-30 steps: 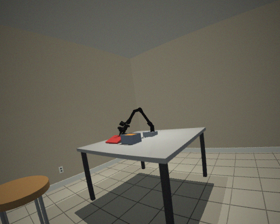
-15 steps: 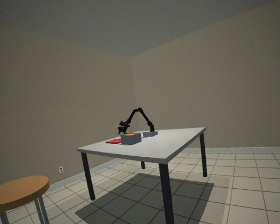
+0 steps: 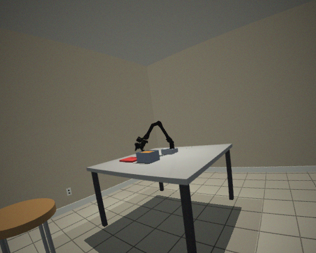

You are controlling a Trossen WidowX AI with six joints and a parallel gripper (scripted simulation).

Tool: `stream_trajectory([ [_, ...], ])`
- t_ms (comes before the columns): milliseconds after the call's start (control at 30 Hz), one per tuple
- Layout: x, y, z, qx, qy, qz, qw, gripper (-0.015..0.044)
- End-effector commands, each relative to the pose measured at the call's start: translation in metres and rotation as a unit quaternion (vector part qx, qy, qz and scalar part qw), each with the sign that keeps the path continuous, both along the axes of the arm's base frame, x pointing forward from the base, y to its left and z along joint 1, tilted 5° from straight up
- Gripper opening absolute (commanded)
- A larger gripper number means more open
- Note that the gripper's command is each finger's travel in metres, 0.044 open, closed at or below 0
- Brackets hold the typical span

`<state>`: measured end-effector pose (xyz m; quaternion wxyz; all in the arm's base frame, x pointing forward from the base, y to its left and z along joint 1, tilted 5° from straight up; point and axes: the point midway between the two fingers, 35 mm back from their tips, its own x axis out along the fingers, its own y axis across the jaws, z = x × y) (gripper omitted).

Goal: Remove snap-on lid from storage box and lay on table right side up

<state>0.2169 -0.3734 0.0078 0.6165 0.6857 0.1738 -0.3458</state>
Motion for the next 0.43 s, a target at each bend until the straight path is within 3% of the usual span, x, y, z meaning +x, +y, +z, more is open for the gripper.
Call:
stream_trajectory([
  [0, -0.009, 0.004, 0.000, 0.001, 0.000, 0.002, 1.000, 0.0440],
  [400, -0.032, 0.010, 0.001, 0.001, 0.001, 0.002, 1.000, 0.0440],
])
